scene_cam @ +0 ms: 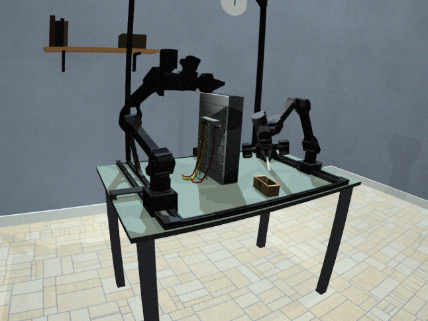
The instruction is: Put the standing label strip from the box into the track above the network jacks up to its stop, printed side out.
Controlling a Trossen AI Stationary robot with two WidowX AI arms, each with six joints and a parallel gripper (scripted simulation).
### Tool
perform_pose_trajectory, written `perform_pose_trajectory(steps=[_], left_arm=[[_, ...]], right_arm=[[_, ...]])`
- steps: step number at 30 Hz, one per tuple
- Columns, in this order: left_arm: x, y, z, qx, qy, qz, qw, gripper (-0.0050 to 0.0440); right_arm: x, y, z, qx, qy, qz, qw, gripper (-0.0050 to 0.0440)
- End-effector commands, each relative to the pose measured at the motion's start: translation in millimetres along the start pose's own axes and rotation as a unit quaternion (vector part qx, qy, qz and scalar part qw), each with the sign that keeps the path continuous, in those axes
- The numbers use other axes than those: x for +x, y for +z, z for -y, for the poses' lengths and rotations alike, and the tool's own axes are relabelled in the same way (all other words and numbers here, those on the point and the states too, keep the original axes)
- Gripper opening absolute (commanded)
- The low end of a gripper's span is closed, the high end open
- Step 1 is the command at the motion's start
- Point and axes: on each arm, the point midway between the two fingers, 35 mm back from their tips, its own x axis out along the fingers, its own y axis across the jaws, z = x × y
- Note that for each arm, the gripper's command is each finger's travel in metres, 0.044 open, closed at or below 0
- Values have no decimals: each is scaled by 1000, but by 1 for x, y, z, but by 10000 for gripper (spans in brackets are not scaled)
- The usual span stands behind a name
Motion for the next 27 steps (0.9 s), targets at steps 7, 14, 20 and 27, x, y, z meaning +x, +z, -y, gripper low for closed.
perform_pose_trajectory(steps=[7,14,20,27], left_arm=[[-6,10,0,-45,13,31,998,-50],[-10,13,-1,-77,22,51,995,-50],[-13,15,-1,-104,30,66,992,-50],[-16,16,-2,-127,35,79,988,-50]], right_arm=[[0,2,-1,-4,0,1,1000,440],[0,2,-1,-4,0,1,1000,440],[0,2,-1,-4,0,1,1000,440],[0,2,-1,-4,0,1,1000,440]])
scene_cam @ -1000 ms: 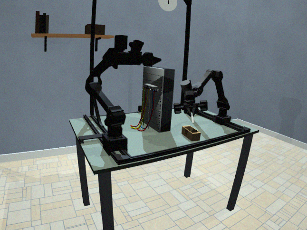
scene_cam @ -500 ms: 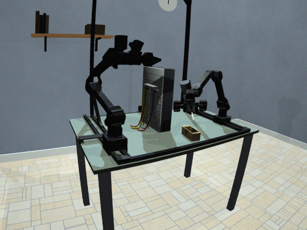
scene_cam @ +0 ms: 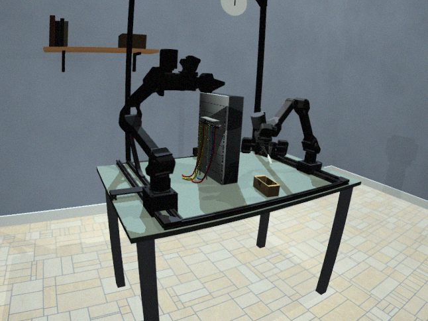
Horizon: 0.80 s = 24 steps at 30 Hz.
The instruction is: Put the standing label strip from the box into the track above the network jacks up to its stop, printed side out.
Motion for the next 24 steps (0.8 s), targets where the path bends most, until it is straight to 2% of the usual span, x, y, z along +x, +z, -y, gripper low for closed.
perform_pose_trajectory(steps=[1,24], left_arm=[[-4,7,0,-25,5,16,1000,-50],[-16,14,-4,-114,24,62,991,-50]], right_arm=[[0,2,-1,-4,0,1,1000,440],[0,2,-1,-4,0,1,1000,440]])
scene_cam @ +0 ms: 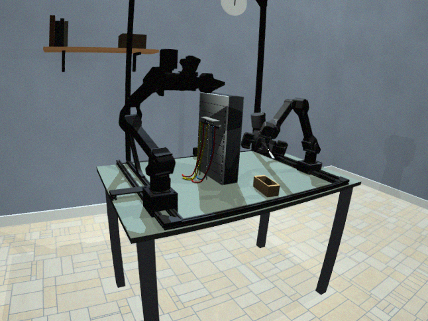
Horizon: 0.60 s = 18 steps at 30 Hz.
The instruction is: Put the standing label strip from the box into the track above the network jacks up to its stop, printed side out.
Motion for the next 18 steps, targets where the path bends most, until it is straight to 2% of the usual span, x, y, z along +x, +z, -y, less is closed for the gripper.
perform_pose_trajectory(steps=[1,18], left_arm=[[-4,7,1,-26,3,14,1000,-50],[-12,11,-3,-85,15,42,995,-50]], right_arm=[[0,2,-1,-4,0,1,1000,440],[0,2,-1,-4,0,1,1000,440]])
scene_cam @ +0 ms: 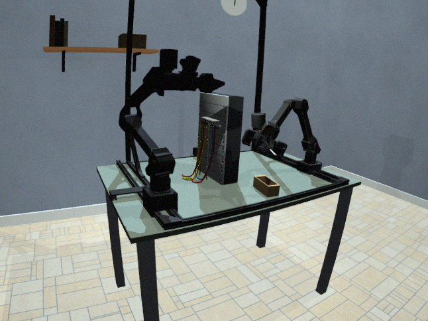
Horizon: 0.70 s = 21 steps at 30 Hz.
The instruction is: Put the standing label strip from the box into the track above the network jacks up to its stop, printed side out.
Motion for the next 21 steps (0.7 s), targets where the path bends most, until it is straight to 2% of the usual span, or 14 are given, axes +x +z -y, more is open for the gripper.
perform_pose_trajectory(steps=[1,21], left_arm=[[-4,6,1,-25,3,12,1000,-50],[-13,11,-4,-89,15,39,995,-50]], right_arm=[[0,2,-1,-4,0,1,1000,440],[0,2,-1,-4,0,1,1000,440]])
